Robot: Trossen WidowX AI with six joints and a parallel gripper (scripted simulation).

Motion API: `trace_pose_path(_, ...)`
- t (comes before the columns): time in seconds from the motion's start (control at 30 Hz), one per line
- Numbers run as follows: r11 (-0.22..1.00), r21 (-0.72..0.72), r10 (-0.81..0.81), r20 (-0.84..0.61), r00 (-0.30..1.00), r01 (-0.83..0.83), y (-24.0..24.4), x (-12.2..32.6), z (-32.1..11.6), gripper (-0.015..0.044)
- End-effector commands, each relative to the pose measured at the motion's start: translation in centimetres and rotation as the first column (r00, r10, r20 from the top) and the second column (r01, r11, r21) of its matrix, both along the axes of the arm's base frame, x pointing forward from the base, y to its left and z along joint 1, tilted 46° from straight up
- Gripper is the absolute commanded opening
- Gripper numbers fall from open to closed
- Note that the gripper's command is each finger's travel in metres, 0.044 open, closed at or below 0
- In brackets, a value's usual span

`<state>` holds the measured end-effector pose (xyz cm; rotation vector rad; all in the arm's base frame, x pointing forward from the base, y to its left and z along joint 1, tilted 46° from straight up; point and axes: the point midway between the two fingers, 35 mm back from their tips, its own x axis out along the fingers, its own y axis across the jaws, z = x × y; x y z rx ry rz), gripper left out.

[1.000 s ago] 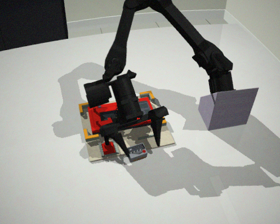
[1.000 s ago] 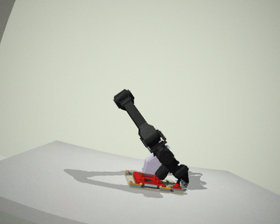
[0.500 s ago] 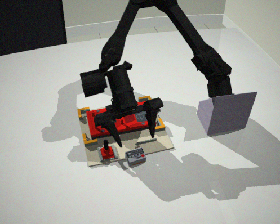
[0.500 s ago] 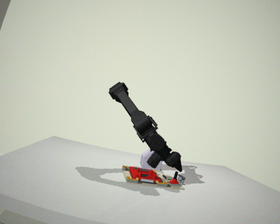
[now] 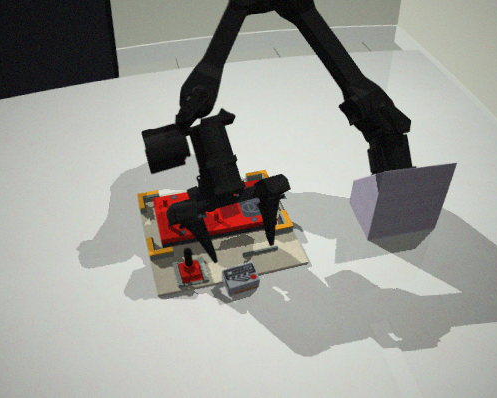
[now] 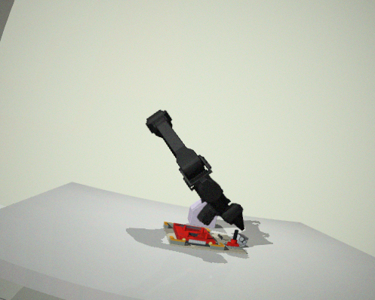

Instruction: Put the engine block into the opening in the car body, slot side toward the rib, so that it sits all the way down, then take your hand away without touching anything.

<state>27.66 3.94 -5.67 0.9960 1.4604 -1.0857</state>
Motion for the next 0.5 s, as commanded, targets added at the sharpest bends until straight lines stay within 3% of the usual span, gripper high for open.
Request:
trace_pose_path(0.0, 0.996, -0.034, 0.088, -0.016, 0.996, -0.088, 0.3, -0.2, -0.1, 0.044)
trace_pose_path(0.47, 0.852, -0.166, 0.477, -0.141, 0.867, -0.496, 1.5, -1.0, -0.3, 0.044)
